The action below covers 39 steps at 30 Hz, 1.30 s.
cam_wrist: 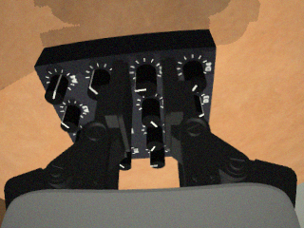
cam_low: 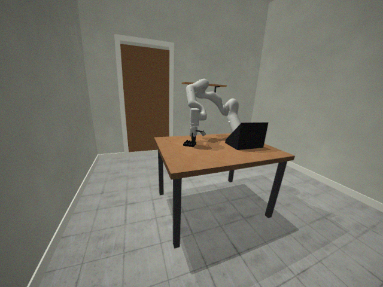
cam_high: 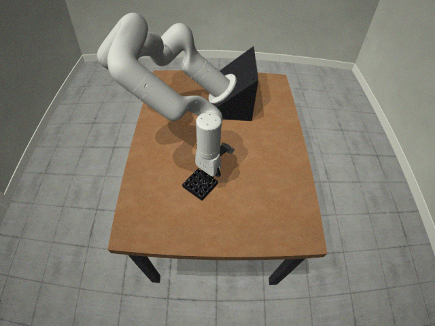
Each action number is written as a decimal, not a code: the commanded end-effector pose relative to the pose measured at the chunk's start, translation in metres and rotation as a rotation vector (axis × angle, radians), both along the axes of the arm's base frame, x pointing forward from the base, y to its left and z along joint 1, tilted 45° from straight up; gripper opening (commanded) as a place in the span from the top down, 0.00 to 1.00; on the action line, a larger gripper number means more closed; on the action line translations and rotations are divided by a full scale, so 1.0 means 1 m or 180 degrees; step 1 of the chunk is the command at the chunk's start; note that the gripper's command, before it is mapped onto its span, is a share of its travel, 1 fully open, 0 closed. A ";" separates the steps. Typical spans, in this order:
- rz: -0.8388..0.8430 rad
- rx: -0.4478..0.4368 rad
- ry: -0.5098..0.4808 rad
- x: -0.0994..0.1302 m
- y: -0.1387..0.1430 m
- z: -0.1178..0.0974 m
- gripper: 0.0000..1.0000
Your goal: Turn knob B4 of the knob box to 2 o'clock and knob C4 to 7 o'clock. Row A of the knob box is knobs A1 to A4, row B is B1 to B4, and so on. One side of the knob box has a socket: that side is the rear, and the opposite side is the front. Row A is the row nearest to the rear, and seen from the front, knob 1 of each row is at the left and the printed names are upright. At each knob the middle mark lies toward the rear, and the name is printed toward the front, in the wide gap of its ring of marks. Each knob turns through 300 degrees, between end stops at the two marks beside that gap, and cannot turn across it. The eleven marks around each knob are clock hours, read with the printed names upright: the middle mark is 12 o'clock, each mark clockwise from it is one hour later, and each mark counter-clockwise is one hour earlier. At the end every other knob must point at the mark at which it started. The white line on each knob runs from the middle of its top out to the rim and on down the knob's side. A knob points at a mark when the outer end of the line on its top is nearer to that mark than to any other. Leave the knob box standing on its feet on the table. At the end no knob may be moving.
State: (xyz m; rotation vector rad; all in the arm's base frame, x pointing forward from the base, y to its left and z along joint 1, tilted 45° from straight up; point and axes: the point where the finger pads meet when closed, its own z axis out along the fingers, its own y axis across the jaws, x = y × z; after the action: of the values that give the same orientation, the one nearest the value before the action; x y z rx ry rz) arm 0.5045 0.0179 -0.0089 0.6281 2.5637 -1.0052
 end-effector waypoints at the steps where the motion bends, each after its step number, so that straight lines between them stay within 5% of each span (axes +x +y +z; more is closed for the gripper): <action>1: 0.0002 0.0002 -0.0004 0.001 0.001 0.000 0.81; 29: 0.0002 0.0002 -0.0004 0.001 0.001 0.000 0.81; 30: 0.0002 0.0002 -0.0004 0.001 0.001 0.000 0.92; 39: 0.0002 0.0002 -0.0004 0.001 0.001 0.000 0.92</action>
State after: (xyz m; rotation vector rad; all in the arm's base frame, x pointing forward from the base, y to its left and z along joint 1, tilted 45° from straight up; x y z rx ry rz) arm 0.5046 0.0179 -0.0090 0.6281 2.5638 -1.0050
